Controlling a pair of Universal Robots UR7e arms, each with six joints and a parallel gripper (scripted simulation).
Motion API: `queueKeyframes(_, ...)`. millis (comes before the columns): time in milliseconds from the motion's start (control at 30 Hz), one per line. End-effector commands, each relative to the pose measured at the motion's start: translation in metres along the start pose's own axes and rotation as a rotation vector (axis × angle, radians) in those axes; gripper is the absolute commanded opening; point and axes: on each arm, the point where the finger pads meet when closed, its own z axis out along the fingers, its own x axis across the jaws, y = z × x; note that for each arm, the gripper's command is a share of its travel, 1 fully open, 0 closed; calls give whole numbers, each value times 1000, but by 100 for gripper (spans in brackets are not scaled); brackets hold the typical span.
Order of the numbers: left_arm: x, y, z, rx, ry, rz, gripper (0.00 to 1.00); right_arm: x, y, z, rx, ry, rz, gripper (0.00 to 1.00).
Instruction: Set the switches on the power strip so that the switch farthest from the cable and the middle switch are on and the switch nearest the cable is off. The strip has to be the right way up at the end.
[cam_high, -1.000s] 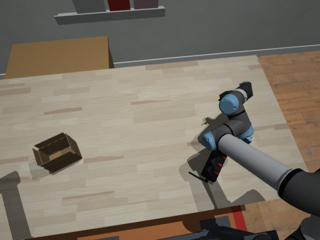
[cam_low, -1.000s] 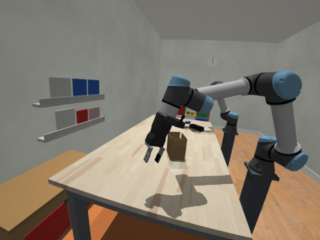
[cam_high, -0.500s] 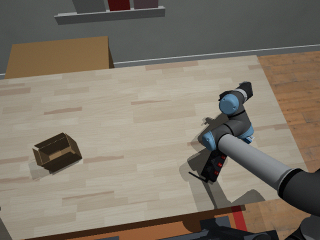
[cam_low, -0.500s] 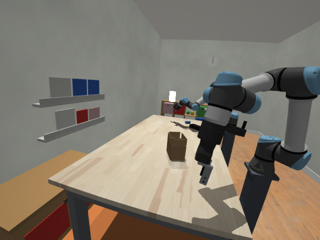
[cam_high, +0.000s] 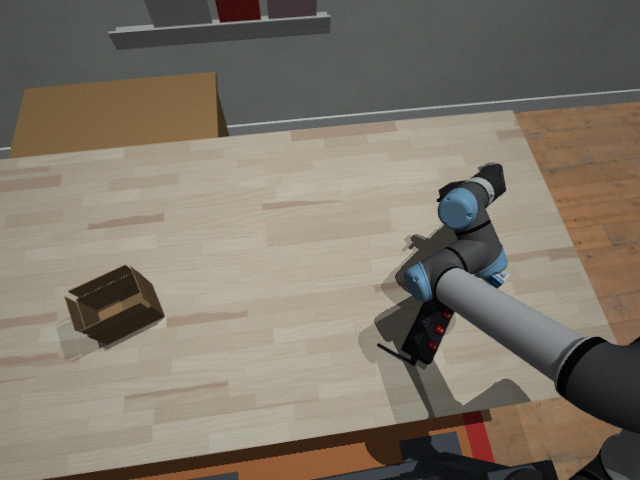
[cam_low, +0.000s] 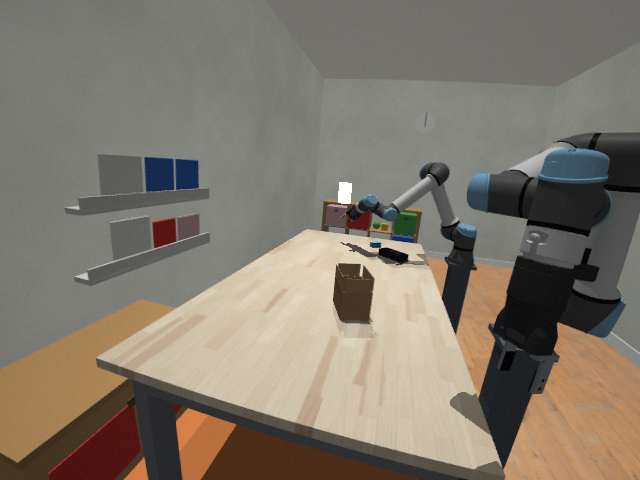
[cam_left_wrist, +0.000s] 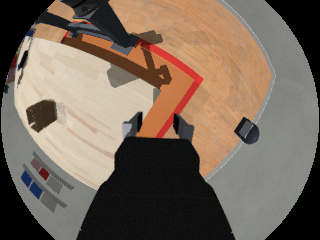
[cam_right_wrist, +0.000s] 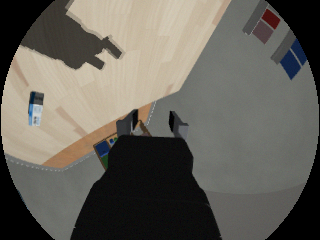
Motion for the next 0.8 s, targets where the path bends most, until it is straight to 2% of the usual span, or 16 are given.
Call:
queueKeyframes(0, 17, -52, -6, 24, 1, -191, 100, 1, 1, 0, 0, 1, 2, 100)
queueKeyframes(200, 28, -109, -10, 57, 2, -403, 100, 1, 1, 0, 0, 1, 2, 100)
queueKeyframes(267, 28, -109, -10, 57, 2, -403, 100, 1, 1, 0, 0, 1, 2, 100)
queueKeyframes(533, 32, -172, -13, 93, 5, -641, 100, 1, 1, 0, 0, 1, 2, 100)
queueKeyframes(767, 31, -214, -14, 117, 9, -804, 100, 1, 1, 0, 0, 1, 2, 100)
